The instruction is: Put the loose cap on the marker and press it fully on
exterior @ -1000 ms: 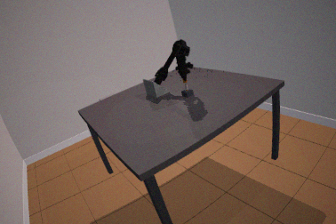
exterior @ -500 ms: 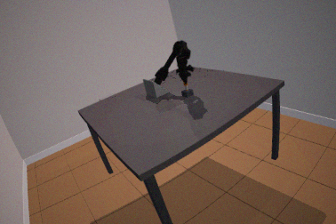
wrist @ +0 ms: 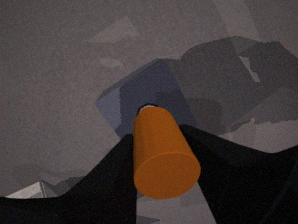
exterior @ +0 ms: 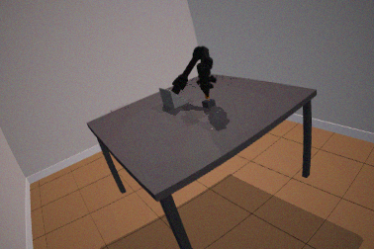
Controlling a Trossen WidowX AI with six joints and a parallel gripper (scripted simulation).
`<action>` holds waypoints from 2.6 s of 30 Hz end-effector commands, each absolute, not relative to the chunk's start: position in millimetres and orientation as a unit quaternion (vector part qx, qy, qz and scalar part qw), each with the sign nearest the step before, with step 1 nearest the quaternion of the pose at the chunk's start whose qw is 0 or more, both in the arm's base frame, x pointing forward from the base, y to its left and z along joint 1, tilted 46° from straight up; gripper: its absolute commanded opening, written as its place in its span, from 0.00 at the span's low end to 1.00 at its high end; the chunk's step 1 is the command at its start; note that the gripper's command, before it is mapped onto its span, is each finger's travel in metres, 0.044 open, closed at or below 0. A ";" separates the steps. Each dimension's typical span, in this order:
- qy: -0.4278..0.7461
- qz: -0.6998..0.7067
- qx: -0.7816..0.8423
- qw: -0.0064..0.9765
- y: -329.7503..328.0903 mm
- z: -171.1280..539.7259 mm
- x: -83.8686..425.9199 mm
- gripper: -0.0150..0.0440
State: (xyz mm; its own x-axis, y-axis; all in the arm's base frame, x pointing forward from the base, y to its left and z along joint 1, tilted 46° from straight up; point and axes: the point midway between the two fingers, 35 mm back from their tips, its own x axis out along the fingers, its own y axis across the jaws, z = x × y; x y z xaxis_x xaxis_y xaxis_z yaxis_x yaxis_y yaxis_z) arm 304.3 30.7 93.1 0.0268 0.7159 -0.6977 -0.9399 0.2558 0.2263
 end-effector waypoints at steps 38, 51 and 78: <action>0.372 0.591 -0.150 0.699 -19.5 140.7 301.2 1.00; 0.603 0.352 0.192 0.690 -14.5 135.8 301.4 0.47; 0.638 0.283 0.268 0.664 -2.1 124.0 301.9 0.25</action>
State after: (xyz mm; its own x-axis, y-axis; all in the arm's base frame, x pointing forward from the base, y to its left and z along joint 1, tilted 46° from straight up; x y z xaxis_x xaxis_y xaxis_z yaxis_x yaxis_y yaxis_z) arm 302.7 -5.9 127.4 0.0262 0.7148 -0.6988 -0.0416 0.6992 0.7137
